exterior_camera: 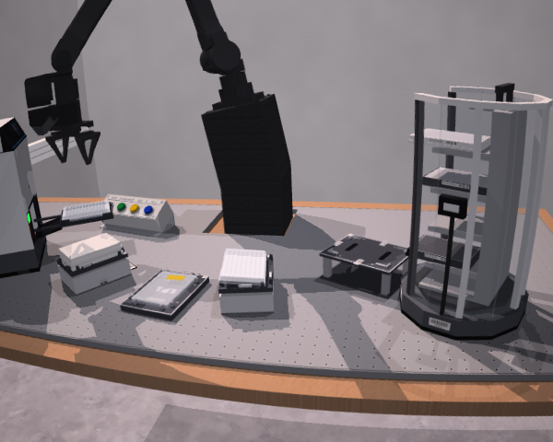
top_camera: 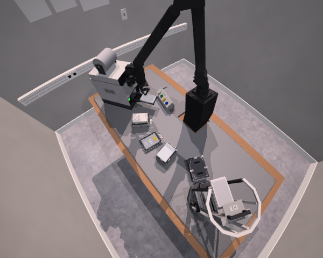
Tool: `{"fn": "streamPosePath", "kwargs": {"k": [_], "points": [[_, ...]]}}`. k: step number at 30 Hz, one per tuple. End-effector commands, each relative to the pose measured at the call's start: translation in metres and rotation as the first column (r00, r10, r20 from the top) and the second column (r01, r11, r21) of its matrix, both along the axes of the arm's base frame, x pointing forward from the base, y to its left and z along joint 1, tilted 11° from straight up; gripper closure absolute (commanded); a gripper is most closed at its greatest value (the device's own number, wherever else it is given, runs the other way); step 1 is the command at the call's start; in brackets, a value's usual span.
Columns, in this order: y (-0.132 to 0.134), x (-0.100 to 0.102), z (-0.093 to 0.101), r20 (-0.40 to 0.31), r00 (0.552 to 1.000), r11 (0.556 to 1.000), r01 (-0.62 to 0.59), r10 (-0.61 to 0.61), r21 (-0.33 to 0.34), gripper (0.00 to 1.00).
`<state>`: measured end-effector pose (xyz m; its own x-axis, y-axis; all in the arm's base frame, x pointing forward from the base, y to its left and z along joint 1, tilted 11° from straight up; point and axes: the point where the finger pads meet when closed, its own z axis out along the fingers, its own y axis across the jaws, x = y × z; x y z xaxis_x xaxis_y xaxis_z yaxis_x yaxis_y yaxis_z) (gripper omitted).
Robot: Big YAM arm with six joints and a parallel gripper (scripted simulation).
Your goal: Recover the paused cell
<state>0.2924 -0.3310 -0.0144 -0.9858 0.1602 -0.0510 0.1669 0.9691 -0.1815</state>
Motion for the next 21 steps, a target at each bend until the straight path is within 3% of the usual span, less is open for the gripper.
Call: {"fn": "streamPosePath", "kwargs": {"k": [1, 9, 21], "points": [[-0.0009, 0.0048, -0.0023, -0.028, 0.990, 0.990, -0.138, 0.138, 0.007, 0.00], [-0.0009, 0.0048, -0.0024, -0.053, 0.961, 0.962, -0.272, 0.272, 0.010, 0.00], [-0.0008, 0.0047, -0.0024, -0.097, 0.859, 0.864, -0.503, 0.503, 0.024, 0.00]]}}
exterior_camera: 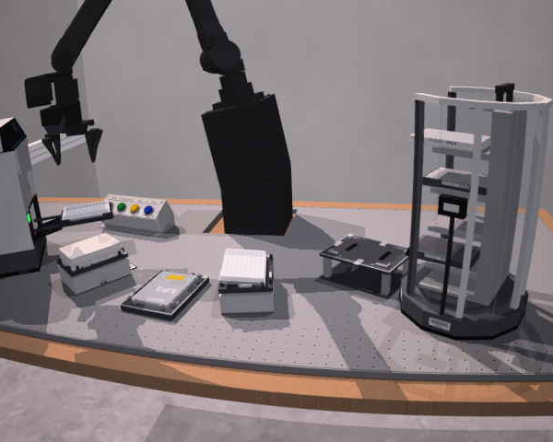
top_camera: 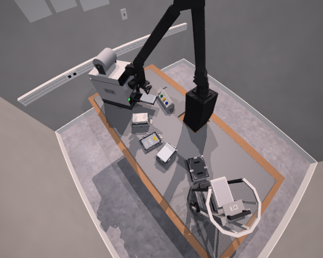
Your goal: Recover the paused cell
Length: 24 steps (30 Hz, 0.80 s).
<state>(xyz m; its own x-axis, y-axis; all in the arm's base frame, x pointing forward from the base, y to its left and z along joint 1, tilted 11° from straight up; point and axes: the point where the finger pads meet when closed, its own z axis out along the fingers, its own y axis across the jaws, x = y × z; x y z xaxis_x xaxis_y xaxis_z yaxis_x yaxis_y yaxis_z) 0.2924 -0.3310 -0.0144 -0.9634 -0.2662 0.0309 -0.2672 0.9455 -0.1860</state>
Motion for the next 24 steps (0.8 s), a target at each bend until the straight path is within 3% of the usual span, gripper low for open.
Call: {"fn": "streamPosePath", "kwargs": {"k": [1, 14, 24], "points": [[-0.0008, 0.0047, -0.0024, -0.021, 0.995, 0.995, -0.097, 0.097, 0.008, 0.00], [-0.0008, 0.0047, -0.0025, -0.073, 0.923, 0.926, -0.377, 0.378, 0.016, 0.00], [-0.0062, 0.0073, 0.0067, -0.061, 0.930, 0.931, -0.364, 0.363, -0.012, 0.00]]}}
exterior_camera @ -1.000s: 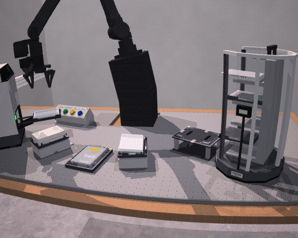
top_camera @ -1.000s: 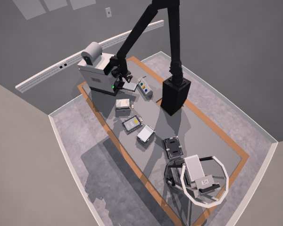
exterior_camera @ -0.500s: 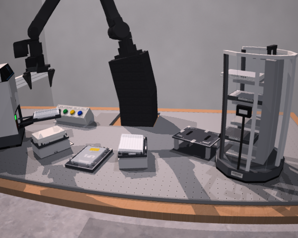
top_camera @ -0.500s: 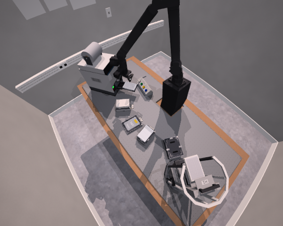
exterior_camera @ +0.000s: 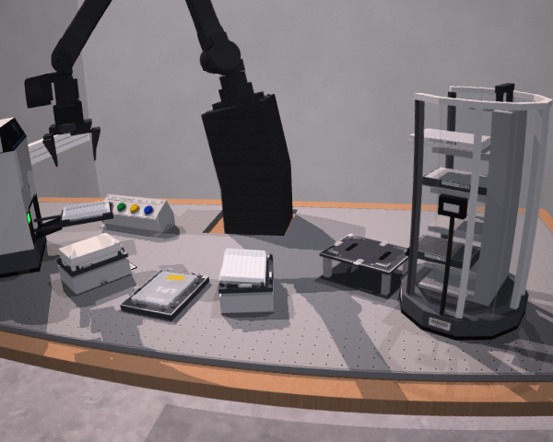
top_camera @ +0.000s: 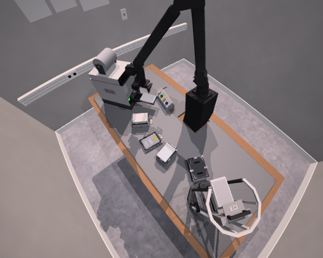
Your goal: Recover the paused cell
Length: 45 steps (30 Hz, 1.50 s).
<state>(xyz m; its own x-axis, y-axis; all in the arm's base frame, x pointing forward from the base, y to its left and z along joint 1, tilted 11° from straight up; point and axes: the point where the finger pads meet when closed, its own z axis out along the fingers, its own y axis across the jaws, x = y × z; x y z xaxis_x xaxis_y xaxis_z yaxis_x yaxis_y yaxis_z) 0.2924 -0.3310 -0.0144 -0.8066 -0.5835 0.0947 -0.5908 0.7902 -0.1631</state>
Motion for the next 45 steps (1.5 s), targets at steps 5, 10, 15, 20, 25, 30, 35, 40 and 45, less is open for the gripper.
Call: {"fn": "streamPosePath", "kwargs": {"k": [5, 10, 15, 20, 25, 30, 35, 40, 45], "points": [[-0.003, 0.002, -0.010, -0.003, 1.000, 1.000, -0.026, 0.026, 0.002, 0.00], [-0.008, -0.001, -0.021, -0.002, 1.000, 1.000, -0.016, 0.016, 0.001, 0.00], [-0.008, -0.003, -0.033, -0.006, 1.000, 1.000, -0.015, 0.015, 0.005, 0.00], [-0.012, 0.000, -0.044, -0.001, 1.000, 1.000, -0.016, 0.016, 0.001, 0.00], [-0.016, 0.001, -0.057, 0.000, 1.000, 1.000, -0.015, 0.015, -0.001, 0.00], [-0.015, 0.008, -0.047, 0.009, 1.000, 1.000, -0.017, 0.017, -0.012, 0.00], [-0.015, 0.008, -0.047, 0.009, 1.000, 1.000, -0.017, 0.017, -0.012, 0.00], [-0.015, 0.008, -0.047, 0.009, 1.000, 1.000, -0.017, 0.017, -0.012, 0.00], [-0.015, 0.008, -0.047, 0.009, 1.000, 1.000, -0.017, 0.017, -0.012, 0.00]]}}
